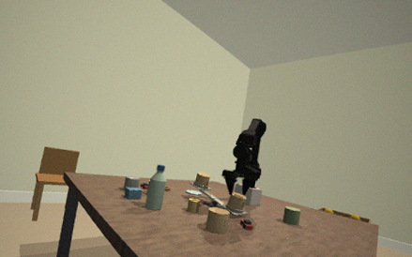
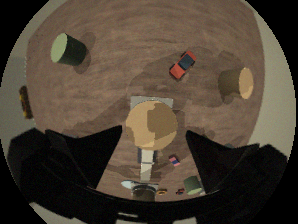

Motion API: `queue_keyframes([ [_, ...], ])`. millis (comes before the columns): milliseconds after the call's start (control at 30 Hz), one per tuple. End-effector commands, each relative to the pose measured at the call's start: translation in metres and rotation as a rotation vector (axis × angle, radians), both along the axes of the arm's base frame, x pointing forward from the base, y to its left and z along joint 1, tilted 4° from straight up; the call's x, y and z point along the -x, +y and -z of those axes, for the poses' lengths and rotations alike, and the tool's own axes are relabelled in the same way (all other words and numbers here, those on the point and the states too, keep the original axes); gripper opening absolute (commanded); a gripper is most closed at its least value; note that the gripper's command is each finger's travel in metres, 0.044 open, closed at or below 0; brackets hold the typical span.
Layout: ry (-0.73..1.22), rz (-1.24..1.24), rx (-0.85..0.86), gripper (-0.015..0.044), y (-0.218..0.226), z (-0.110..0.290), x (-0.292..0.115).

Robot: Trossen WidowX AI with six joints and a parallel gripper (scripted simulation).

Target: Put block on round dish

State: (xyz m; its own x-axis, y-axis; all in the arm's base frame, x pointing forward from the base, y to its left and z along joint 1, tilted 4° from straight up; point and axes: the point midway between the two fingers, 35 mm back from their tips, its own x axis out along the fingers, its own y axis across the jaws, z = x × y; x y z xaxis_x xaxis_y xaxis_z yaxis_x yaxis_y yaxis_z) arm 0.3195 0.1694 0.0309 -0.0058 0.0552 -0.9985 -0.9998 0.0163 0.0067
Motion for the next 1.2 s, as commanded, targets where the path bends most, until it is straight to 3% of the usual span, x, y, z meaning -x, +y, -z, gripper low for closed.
queue_keyframes([
  [0,0.012,-0.004,0.001,0.0440,0.000,0.011,0.003],
  [800,0.013,-0.004,0.000,0.0440,0.001,0.047,0.005],
  [1167,0.013,-0.004,0.000,0.0367,0.001,0.047,0.005],
])
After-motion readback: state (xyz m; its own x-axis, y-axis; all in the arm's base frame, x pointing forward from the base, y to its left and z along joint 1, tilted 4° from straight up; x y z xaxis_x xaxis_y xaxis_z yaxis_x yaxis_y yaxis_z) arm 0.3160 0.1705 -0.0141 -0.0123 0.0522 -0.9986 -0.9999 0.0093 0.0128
